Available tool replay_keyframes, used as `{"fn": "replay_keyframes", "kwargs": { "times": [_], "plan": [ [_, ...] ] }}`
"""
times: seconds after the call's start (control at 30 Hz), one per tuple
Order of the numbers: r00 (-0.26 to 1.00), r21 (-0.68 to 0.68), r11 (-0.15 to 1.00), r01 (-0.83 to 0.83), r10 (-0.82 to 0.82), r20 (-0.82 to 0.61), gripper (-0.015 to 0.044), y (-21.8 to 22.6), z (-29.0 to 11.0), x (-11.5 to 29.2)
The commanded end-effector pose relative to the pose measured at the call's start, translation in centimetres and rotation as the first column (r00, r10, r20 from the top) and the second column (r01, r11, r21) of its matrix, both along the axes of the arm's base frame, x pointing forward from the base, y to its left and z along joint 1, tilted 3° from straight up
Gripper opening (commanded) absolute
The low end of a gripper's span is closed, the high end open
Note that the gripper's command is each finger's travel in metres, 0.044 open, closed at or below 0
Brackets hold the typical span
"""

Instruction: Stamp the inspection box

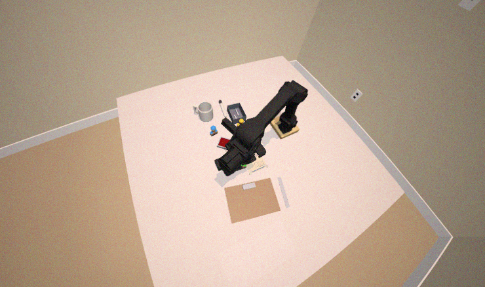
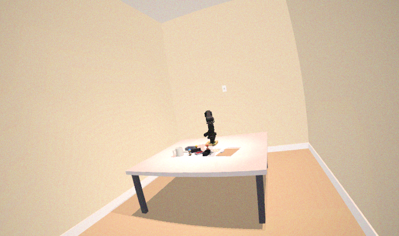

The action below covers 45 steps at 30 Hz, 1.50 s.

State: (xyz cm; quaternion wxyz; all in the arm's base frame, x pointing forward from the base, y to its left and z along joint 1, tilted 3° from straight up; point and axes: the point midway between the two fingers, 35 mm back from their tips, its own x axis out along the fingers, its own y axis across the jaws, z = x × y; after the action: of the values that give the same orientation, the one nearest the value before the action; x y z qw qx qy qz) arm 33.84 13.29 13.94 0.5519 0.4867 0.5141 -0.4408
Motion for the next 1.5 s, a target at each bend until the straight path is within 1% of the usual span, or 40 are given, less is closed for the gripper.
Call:
{"fn": "replay_keyframes", "kwargs": {
  "times": [0.0, 0.23, 1.47],
  "plan": [
    [1.0, 0.002, 1.0, -0.003, 0.003, -0.001, 0.0, -0.2, 0.0, 1.6],
    [1.0, 0.001, 1.0, -0.003, 0.003, 0.001, 0.0, -0.6, -0.2, 3.7],
    [1.0, 0.001, 1.0, -0.003, 0.003, 0.001, 0.0, -0.4, -5.8, 4.3]
  ]
}}
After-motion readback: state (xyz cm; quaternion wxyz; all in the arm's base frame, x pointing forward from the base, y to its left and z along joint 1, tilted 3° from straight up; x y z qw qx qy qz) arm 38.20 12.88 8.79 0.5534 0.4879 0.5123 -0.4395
